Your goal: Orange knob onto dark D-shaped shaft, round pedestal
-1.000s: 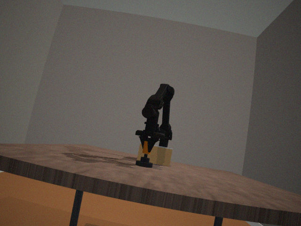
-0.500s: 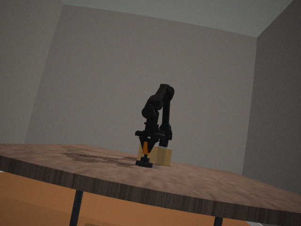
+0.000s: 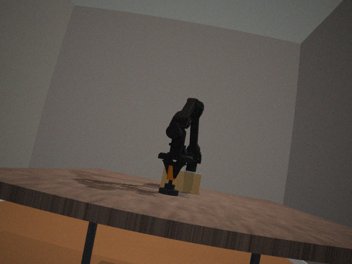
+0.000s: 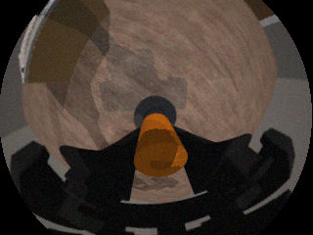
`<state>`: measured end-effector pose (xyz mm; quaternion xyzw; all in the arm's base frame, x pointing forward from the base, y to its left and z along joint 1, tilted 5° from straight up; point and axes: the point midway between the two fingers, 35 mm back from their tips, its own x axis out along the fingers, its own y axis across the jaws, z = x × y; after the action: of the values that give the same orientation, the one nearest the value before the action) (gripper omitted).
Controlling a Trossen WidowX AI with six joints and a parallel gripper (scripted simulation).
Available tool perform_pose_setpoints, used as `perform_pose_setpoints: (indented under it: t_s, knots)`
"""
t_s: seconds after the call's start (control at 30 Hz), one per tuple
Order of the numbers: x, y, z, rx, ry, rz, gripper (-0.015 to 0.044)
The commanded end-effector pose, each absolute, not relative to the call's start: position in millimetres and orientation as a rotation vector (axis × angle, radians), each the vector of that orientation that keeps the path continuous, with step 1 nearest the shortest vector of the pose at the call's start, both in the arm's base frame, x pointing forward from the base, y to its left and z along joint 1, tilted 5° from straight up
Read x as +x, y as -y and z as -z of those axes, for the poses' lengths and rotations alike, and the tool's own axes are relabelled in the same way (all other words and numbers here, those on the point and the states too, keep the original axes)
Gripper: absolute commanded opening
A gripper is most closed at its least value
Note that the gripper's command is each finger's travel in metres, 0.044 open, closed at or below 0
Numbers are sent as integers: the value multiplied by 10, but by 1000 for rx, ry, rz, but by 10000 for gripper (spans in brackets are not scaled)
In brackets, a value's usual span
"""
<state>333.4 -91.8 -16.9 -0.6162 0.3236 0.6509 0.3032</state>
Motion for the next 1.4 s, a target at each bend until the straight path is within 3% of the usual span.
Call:
perform_pose_setpoints:
  t_s: [0.0,0.2,1.37]
  knots:
    - [3321,920,129,-1656,-839,-1740,0]
    - [3318,920,112,-1773,-696,-1864,0]
    - [3389,936,143,-1774,-696,-1864,0]
